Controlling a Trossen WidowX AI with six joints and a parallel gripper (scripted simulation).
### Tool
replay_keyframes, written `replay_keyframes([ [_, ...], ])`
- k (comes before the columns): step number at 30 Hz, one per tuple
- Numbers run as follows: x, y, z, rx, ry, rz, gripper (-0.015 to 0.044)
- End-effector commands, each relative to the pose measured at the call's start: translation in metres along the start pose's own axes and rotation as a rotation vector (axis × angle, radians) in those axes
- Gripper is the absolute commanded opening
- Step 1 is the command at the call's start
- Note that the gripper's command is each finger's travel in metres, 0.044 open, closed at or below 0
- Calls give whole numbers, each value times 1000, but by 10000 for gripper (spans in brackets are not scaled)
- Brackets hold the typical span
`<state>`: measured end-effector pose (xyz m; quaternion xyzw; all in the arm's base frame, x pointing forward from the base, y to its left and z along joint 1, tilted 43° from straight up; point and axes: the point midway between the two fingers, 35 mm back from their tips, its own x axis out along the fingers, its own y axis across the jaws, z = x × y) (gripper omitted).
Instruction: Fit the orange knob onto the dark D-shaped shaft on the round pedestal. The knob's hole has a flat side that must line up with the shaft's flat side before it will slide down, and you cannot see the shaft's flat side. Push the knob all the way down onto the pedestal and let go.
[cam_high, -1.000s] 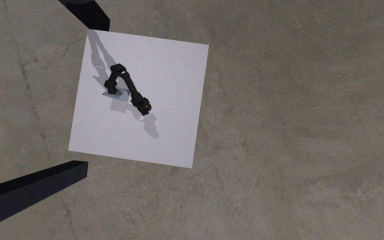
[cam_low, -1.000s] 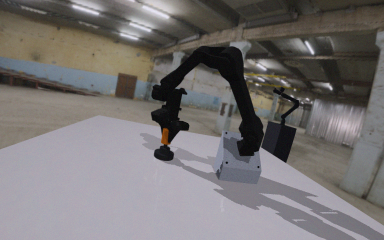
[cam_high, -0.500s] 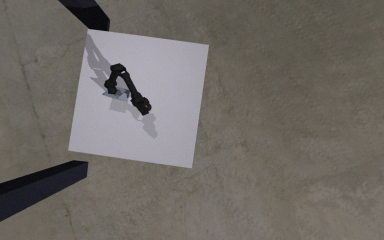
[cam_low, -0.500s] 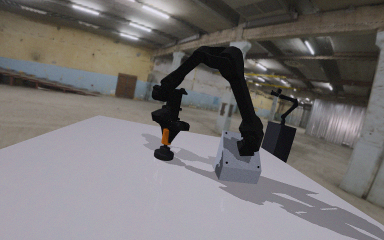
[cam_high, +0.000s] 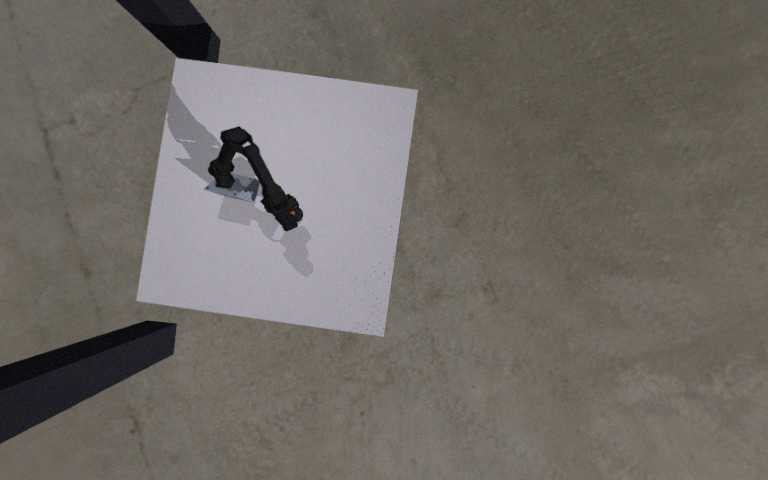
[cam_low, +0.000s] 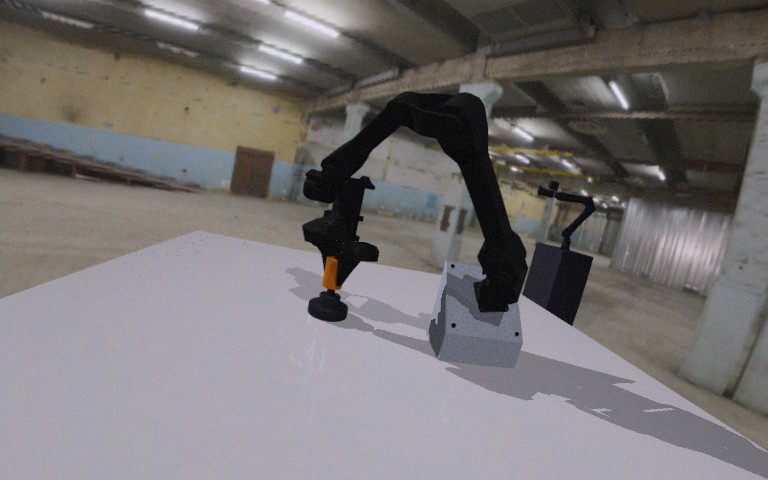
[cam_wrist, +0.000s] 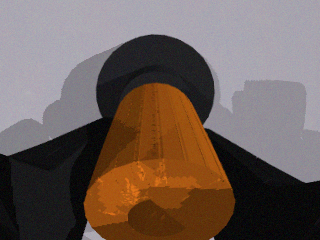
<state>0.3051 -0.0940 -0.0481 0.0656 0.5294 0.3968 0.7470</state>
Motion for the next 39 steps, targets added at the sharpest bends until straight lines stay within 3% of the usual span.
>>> replay_keyframes([
  [1,0,0,-1,-3,-4,-1,0],
  [23,-3,0,1,-3,-4,-1,0],
  [30,-3,-2,2,-202,-4,-1,0],
  [39,-1,-3,0,-212,-4,-1,0],
])
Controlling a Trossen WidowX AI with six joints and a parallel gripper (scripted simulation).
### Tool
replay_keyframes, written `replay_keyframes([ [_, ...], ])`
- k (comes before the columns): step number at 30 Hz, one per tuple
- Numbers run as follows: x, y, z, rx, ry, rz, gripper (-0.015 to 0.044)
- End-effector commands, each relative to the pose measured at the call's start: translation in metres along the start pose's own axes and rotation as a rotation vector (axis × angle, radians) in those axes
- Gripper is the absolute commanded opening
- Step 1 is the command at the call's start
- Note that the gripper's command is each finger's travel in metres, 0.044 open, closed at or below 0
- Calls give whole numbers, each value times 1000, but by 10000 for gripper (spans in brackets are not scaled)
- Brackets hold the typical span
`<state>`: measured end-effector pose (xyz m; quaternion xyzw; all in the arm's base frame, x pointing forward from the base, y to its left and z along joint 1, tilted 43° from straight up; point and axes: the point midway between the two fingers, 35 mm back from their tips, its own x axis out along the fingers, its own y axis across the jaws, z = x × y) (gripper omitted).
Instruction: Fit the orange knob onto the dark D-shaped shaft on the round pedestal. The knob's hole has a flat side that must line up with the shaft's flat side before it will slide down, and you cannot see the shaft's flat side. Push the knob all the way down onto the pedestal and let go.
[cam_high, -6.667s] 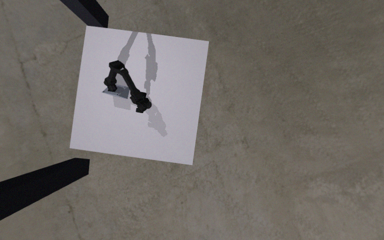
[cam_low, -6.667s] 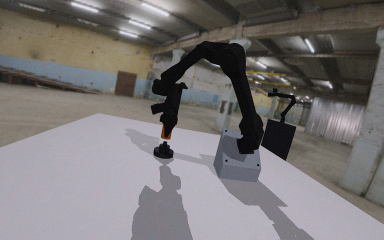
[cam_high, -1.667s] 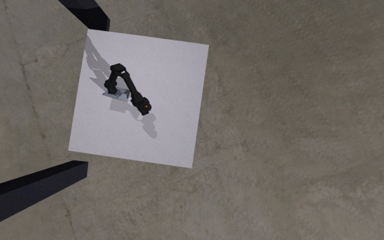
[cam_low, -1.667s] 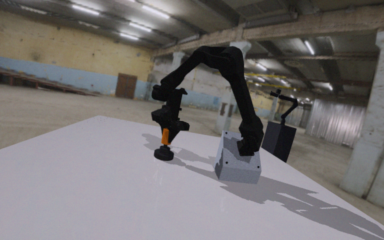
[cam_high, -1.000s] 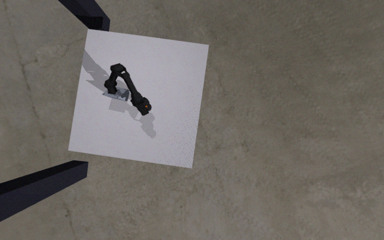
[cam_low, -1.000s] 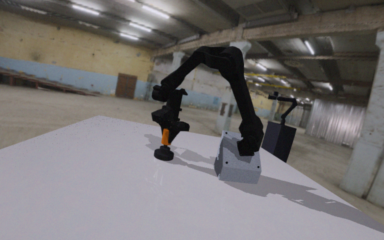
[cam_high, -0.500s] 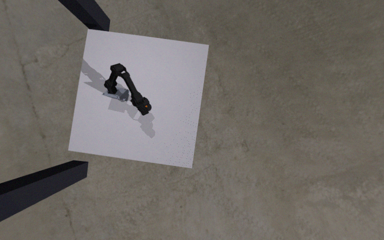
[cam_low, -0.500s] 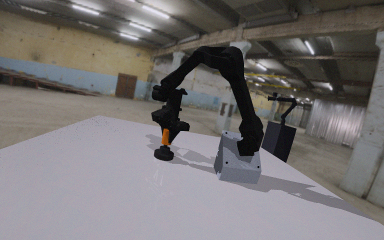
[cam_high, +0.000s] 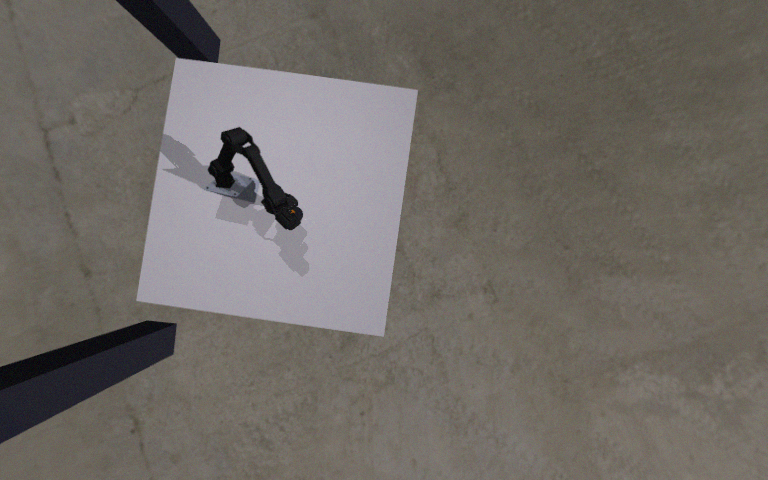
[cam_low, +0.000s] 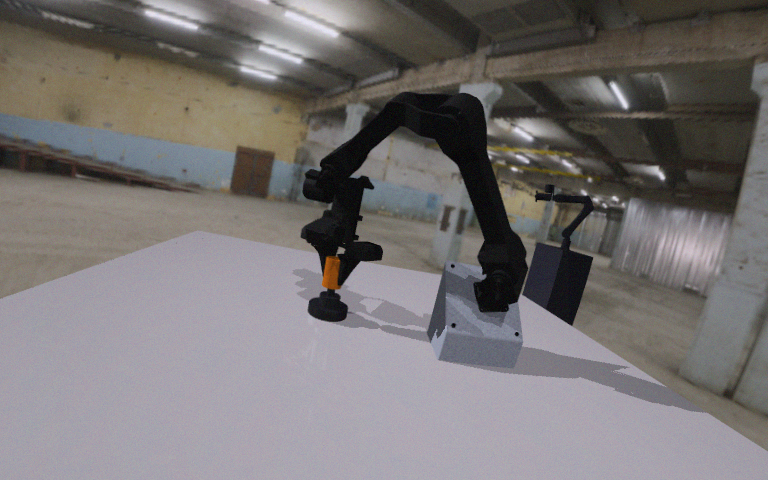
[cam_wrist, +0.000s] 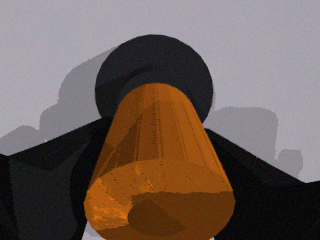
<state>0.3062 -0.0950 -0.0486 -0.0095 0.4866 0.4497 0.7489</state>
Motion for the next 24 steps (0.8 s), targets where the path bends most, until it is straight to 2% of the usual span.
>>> replay_keyframes([
  [1,-1,-1,-1,-9,-4,-5,0],
  [24,1,0,1,-9,-4,-5,0],
])
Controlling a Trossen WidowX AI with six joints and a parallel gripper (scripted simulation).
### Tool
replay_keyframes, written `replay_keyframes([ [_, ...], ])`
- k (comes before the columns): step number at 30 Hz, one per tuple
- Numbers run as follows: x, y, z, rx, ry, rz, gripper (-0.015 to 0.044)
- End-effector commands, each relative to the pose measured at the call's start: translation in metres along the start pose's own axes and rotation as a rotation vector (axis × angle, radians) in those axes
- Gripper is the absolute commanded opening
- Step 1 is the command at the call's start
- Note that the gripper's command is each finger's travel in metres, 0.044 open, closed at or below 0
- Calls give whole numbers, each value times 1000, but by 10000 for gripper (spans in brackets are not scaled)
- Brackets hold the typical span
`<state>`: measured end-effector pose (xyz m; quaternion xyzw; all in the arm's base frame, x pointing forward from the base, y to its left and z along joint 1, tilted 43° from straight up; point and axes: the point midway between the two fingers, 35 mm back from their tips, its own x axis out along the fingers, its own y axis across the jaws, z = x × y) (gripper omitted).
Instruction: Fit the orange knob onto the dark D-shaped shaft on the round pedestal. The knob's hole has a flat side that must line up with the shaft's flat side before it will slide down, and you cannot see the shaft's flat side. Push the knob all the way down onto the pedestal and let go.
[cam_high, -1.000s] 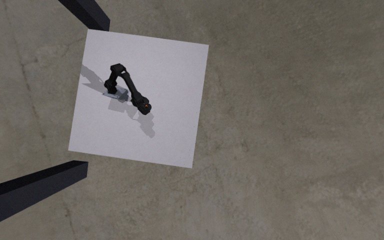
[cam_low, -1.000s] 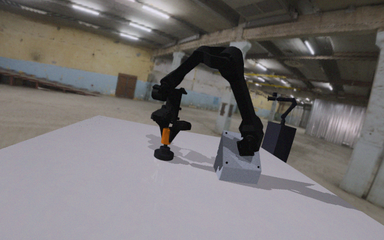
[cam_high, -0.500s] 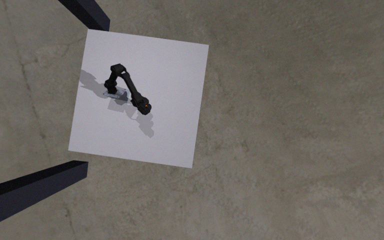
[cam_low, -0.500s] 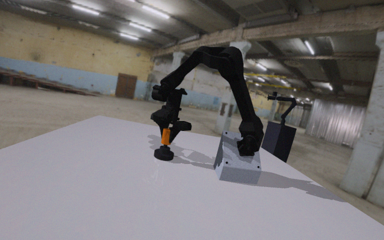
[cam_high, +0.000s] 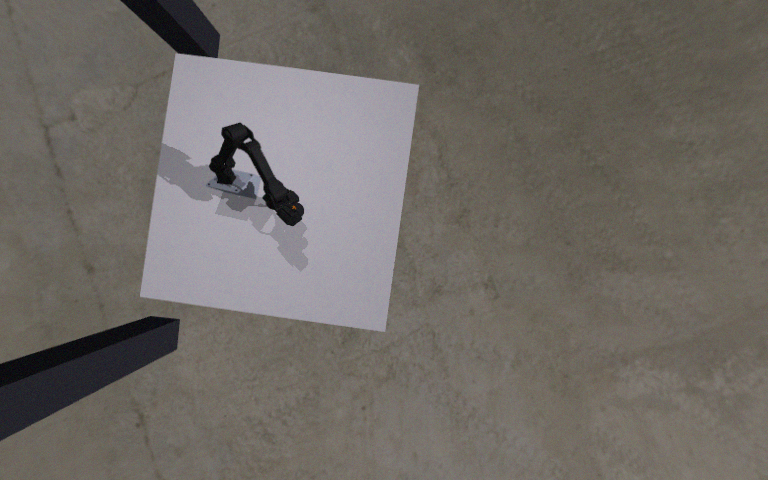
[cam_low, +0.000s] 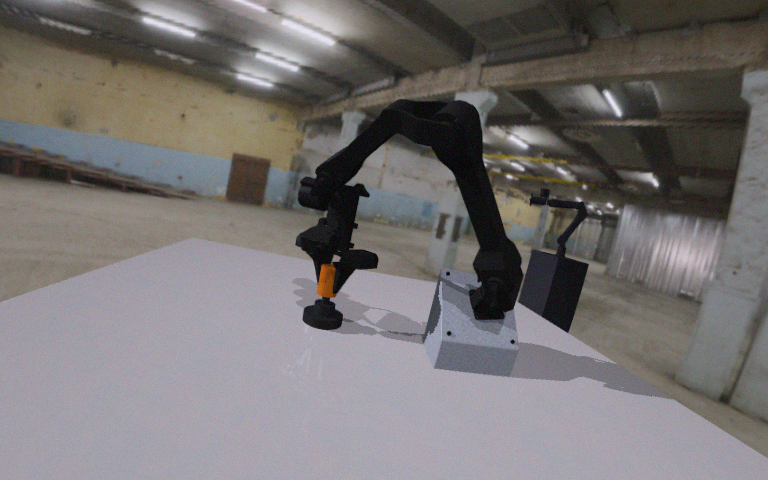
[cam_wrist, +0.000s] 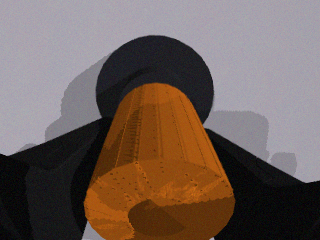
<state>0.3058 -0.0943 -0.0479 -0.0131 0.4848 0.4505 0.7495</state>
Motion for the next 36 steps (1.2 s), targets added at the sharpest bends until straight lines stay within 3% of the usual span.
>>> replay_keyframes([
  [1,1,-1,1,-2,-4,-2,0],
  [20,-2,2,-3,-2,-4,-2,0],
  [27,-3,1,-3,-201,-3,-3,0],
  [36,1,-3,-1,-211,-4,-3,0],
])
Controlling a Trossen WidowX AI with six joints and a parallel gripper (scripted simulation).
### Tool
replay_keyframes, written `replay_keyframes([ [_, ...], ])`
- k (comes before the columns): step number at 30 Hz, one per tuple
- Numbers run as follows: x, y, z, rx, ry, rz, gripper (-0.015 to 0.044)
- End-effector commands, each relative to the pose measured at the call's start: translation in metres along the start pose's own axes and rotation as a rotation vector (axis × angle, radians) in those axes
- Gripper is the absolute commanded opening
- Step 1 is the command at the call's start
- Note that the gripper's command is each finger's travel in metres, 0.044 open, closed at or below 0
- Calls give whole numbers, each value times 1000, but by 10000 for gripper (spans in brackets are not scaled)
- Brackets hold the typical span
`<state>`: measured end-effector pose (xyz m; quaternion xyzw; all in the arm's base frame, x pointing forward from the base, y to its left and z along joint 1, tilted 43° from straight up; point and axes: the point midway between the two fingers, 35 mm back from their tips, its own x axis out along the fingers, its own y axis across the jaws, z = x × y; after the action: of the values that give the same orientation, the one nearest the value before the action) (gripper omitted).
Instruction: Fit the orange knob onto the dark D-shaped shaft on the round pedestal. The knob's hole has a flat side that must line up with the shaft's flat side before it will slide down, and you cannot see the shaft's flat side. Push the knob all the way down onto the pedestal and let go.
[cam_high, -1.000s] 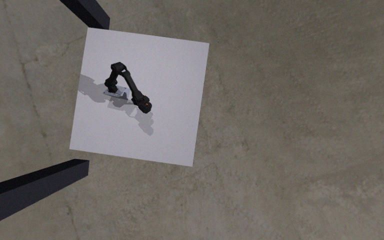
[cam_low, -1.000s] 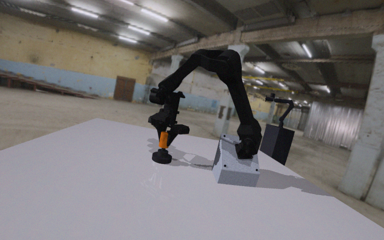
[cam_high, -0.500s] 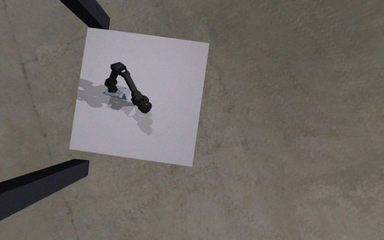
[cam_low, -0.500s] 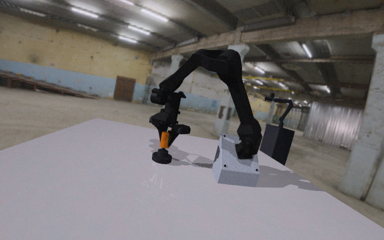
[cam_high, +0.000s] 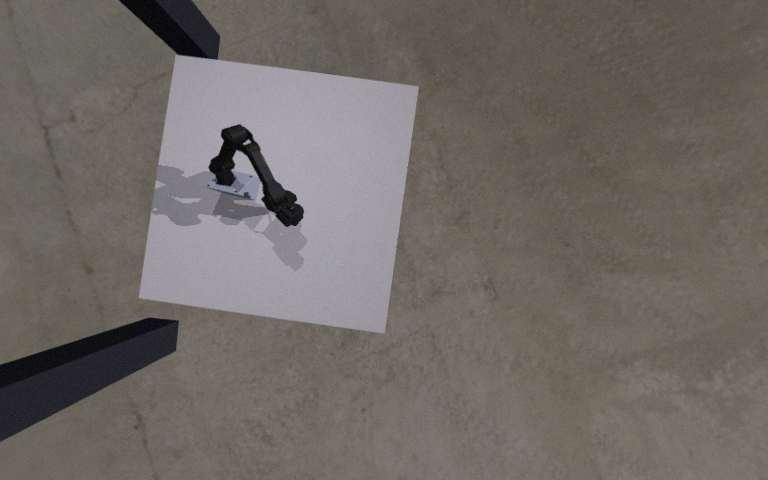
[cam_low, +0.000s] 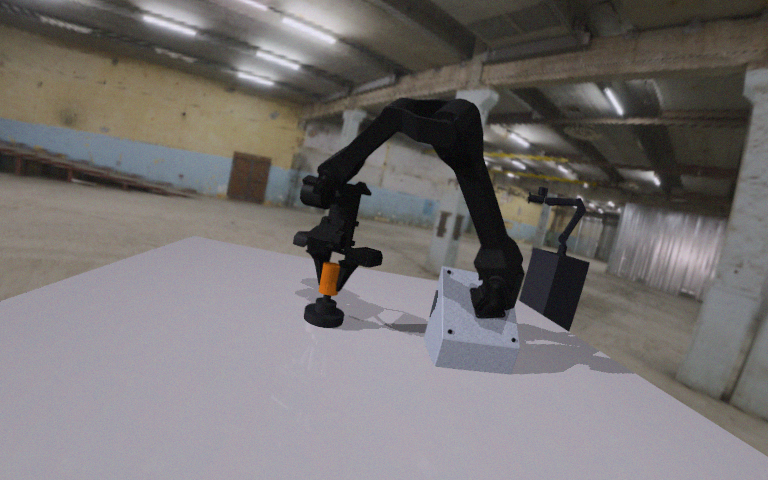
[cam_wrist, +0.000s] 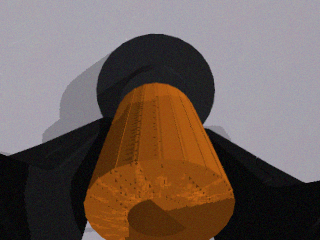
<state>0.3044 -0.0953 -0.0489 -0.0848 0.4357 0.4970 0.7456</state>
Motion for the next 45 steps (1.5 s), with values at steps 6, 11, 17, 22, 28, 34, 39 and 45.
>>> replay_keyframes([
  [6,3,-2,1,-14,3,-5,0],
  [11,3,-2,1,-14,3,-5,0],
  [17,0,-1,0,-14,3,-5,0],
  [22,-2,2,0,-23,3,-5,0],
  [28,-3,2,0,-213,4,-4,0],
  [34,-2,0,0,-223,4,-4,0],
  [39,1,0,-1,-223,4,-4,0],
  [45,3,1,0,-223,4,-4,0],
])
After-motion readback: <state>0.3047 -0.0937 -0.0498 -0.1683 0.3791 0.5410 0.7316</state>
